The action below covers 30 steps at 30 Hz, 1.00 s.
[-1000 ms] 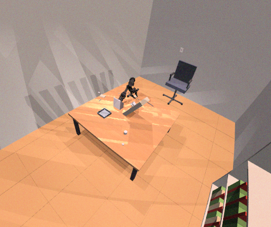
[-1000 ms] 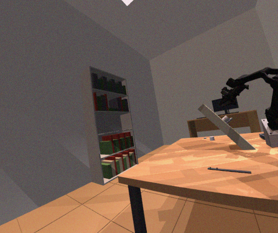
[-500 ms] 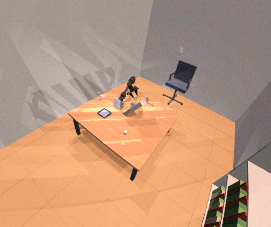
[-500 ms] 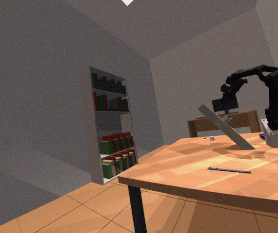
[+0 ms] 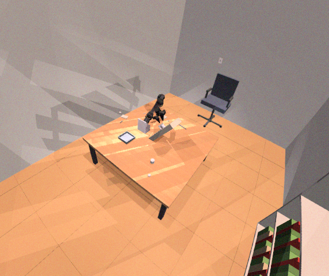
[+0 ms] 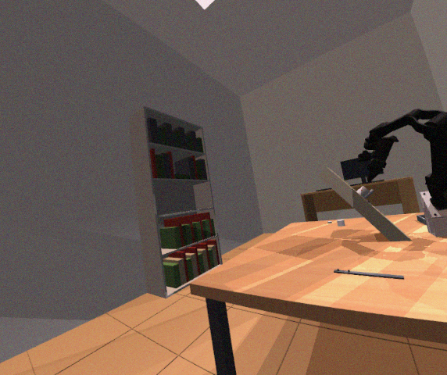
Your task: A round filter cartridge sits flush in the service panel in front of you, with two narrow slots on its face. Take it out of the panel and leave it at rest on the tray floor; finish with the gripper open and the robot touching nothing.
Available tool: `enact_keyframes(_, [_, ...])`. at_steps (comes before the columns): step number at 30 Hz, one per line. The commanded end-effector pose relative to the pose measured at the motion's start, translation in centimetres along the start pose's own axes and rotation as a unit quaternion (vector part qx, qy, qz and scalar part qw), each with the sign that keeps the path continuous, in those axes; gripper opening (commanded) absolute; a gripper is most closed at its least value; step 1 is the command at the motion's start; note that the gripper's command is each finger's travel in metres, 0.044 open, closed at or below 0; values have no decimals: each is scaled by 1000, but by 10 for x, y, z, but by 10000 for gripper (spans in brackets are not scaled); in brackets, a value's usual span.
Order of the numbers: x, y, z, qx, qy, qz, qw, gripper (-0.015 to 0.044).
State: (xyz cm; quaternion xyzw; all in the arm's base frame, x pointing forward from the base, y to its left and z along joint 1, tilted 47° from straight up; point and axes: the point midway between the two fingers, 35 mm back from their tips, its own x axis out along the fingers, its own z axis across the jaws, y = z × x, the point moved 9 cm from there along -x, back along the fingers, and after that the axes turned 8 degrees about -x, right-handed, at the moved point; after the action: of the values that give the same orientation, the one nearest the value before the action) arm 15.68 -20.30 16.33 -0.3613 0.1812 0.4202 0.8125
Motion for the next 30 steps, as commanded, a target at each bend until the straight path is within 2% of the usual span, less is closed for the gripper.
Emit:
enact_keyframes(1, [8,2,-1,-5,-2,8,1000,305])
enact_keyframes(29, [50,3,1,-6,-3,7,1000,305])
enact_keyframes(30, [46,2,-1,-9,-1,8,1000,278])
